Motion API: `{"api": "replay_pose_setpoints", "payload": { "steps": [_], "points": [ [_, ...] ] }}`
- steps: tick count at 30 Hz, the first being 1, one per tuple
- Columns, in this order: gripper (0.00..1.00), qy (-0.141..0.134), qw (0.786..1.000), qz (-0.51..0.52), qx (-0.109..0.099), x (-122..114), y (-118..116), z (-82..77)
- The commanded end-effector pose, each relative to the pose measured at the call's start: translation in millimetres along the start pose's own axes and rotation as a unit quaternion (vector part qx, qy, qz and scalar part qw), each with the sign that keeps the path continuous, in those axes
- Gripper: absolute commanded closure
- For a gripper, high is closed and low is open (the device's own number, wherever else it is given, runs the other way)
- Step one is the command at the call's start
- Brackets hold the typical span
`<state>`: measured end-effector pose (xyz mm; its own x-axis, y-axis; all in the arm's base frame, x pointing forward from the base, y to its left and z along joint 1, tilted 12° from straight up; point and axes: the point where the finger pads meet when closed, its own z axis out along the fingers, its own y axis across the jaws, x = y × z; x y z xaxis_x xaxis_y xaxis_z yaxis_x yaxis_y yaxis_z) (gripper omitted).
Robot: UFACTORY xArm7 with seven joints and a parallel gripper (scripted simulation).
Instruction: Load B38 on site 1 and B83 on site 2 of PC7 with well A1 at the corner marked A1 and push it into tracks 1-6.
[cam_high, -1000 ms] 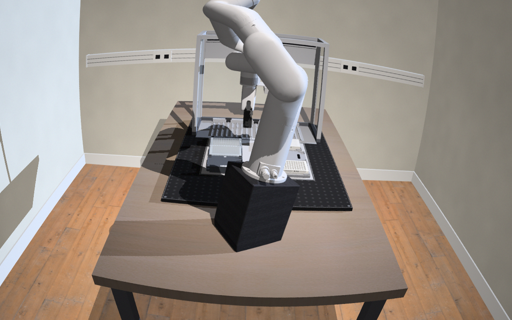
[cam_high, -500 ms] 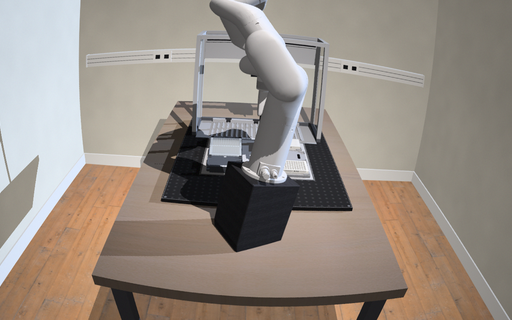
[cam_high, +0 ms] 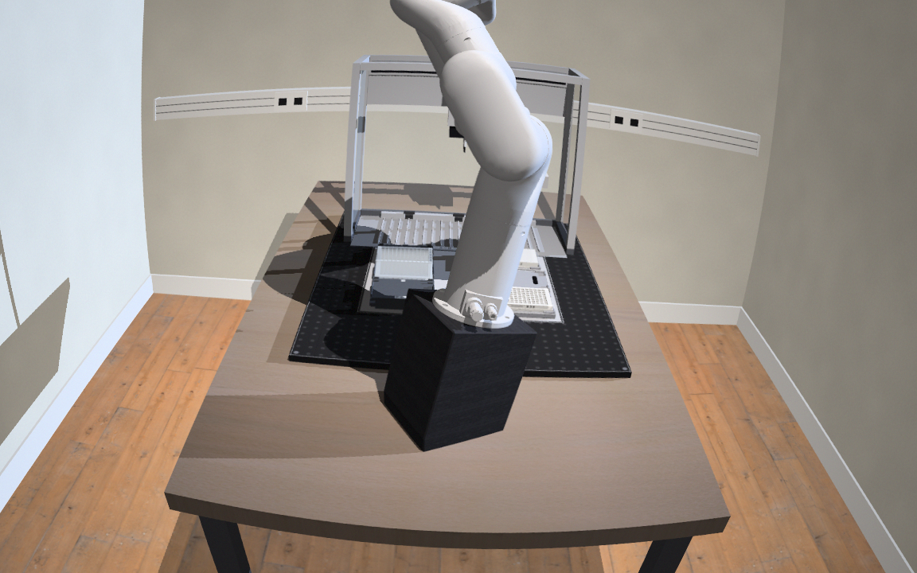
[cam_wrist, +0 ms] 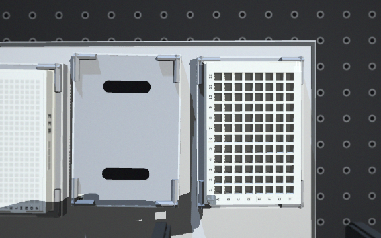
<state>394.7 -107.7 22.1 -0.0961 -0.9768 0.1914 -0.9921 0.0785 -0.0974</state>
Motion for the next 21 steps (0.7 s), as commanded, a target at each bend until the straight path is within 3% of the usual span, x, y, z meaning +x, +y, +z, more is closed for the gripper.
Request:
{"api": "replay_pose_setpoints", "payload": {
  "steps": [1, 9, 21],
  "points": [
    [0.00, -0.002, 1.000, -0.001, 0.003, 18, 7, 1.0],
    [0.00, -0.001, 1.000, -0.001, 0.003, 51, 23, 5.0],
    [0.00, -0.001, 1.000, -0.001, 0.003, 51, 23, 5.0]
  ]
}}
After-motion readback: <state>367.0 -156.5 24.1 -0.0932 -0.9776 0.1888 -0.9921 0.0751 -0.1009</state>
